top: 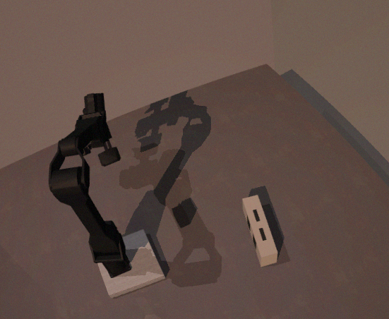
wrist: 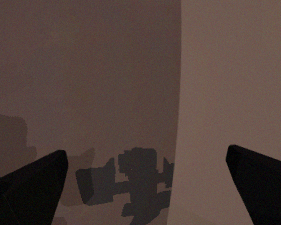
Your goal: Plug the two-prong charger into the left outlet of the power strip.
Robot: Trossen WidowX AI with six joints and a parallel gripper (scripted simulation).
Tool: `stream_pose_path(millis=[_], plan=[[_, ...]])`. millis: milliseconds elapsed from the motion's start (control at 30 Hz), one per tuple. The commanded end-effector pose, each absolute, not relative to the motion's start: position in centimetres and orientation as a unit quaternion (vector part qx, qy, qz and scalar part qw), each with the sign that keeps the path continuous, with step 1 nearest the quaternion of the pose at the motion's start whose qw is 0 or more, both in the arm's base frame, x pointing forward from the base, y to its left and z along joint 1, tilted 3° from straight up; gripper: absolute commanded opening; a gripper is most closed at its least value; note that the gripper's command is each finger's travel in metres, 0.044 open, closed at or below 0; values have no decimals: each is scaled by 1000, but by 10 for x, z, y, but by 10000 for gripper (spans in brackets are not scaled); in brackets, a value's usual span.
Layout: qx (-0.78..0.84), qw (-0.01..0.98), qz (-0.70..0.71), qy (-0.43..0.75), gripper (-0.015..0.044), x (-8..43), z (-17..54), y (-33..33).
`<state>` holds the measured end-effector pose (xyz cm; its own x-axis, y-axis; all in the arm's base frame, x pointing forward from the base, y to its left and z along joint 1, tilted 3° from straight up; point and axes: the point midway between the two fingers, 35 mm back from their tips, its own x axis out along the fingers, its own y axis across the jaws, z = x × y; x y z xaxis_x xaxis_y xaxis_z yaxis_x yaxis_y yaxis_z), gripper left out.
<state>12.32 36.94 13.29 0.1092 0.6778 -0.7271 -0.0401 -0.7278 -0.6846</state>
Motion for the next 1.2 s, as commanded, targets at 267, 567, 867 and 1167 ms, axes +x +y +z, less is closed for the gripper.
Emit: stream_pose_path(millis=[267,567,867,1167], plan=[[-696,337,628,-85,440,170,115,325],[-692,369,621,14,440,195,104,291],[-680,399,605,115,440,217,96,252],[-659,426,581,214,440,233,89,210]])
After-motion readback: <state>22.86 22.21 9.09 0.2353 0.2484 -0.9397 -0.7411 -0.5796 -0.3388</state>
